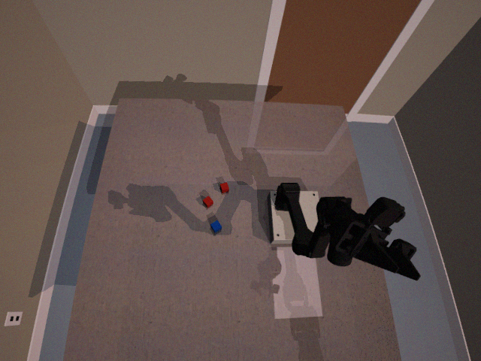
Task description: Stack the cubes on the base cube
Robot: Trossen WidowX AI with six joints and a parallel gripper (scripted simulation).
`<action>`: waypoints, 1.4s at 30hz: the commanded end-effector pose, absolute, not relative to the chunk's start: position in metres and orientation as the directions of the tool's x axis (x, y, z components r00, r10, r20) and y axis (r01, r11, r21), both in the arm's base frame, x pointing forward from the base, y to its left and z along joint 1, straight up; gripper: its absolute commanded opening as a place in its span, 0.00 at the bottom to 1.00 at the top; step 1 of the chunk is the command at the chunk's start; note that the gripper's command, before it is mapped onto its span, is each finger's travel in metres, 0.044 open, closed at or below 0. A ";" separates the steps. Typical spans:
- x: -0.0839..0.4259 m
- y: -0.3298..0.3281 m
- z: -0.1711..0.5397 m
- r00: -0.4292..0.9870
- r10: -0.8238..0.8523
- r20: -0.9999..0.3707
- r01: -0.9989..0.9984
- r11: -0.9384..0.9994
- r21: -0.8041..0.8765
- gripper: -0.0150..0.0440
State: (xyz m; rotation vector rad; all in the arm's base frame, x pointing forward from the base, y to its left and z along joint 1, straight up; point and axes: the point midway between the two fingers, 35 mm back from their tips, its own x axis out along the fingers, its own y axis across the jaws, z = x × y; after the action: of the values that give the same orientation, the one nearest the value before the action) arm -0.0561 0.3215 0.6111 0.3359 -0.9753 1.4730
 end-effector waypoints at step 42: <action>0.250 -0.209 0.544 0.714 -0.628 0.308 0.246 0.637 0.730 0.70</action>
State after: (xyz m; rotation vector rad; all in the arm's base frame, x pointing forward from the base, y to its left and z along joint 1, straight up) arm 0.2099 -0.1999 0.5835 0.7715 -0.7918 -0.4676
